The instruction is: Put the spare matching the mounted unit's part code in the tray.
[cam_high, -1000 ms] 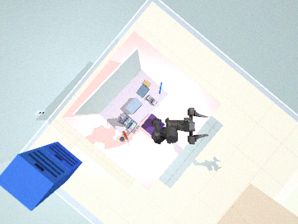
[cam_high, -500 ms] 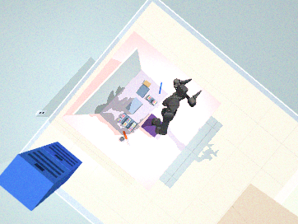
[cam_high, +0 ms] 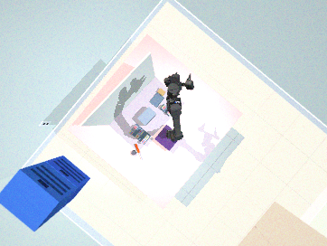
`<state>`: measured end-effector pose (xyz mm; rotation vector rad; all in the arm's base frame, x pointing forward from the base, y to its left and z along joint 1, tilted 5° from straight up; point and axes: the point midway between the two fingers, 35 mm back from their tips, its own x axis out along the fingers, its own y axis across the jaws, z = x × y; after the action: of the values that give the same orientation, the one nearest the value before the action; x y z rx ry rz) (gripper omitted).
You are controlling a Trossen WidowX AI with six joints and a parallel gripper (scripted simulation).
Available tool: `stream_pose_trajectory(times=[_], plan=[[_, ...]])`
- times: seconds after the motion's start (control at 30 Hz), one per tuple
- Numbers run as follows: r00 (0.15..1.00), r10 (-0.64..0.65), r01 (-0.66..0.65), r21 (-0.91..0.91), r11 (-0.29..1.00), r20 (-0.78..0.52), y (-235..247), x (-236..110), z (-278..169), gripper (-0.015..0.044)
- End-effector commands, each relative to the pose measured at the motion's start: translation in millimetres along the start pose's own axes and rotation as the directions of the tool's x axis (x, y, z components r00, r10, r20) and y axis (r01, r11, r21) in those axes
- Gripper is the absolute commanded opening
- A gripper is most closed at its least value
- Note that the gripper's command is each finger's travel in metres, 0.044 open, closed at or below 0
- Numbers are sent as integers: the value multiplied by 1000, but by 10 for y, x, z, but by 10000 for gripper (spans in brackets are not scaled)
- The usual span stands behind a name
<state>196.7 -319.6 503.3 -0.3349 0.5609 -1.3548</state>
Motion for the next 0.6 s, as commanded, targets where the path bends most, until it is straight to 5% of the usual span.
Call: stream_pose_trajectory(times=[0.0, 0.3, 0.57], plan=[[982, 180, -182, -45, 982, -49, 661, 49, -85, 440], [819, 517, -555, -115, 824, -247, 2120, -212, -481, 440], [571, 650, -788, -111, 606, -501, 3162, -842, -1072, 440]])
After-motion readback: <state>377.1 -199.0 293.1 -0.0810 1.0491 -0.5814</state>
